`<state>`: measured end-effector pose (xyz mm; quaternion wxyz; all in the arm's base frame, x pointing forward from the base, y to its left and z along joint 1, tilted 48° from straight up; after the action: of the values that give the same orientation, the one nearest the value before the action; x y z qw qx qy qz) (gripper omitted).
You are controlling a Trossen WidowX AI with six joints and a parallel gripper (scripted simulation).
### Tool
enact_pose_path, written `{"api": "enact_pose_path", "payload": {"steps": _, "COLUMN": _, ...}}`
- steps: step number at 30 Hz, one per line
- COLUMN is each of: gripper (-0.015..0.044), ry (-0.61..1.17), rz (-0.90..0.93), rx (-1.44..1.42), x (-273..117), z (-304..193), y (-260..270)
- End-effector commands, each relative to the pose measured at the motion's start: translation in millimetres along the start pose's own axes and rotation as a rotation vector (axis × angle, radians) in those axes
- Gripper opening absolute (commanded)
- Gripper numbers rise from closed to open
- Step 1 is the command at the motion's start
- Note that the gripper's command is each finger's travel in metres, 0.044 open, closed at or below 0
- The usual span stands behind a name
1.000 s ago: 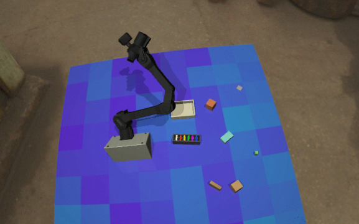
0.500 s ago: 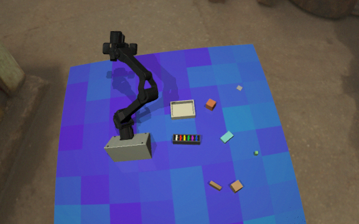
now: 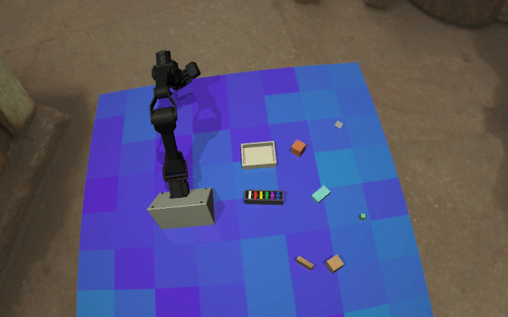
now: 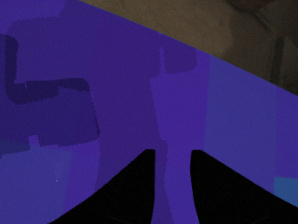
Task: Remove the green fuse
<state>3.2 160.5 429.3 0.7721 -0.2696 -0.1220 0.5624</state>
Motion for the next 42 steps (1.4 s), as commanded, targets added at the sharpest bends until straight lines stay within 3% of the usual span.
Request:
{"api": "enact_pose_path", "payload": {"steps": 1, "gripper": 0.0074, "ry": 0.145, "rz": -0.004, "rx": -0.115, "x": 37.4, "z": -17.1, "y": -4.4}}
{"api": "enact_pose_path", "payload": {"steps": 11, "gripper": 0.0074, "ry": 0.513, "rz": 0.059, "rx": -0.248, "x": 108.8, "z": -100.8, "y": -49.0}}
{"api": "enact_pose_path", "payload": {"steps": 20, "gripper": 0.0074, "ry": 0.786, "rz": 0.187, "rx": -0.18, "x": 120.5, "z": -214.2, "y": -111.9}}
{"api": "enact_pose_path", "payload": {"steps": 27, "gripper": 0.0074, "ry": 0.887, "rz": 0.292, "rx": -0.097, "x": 95.8, "z": -287.4, "y": -146.0}}
{"api": "enact_pose_path", "payload": {"steps": 33, "gripper": 0.0074, "ry": 0.908, "rz": 0.473, "rx": 0.062, "x": 51.2, "z": -381.8, "y": -158.6}}
{"api": "enact_pose_path", "payload": {"steps": 42, "gripper": 0.0074, "ry": 0.607, "rz": 0.572, "rx": 0.321, "x": -49.5, "z": -496.7, "y": -130.4}}
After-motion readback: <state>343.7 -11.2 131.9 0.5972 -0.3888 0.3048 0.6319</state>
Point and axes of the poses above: the point midway between the two fingers, 35 mm back from their tips, its own x axis out along the fingers, its own y axis across the jaws, z = x × y, the point moved 9 cm from there along -x, back along the fingers, and after that the axes turned 10 degrees about -x, right-handed, at the moved point
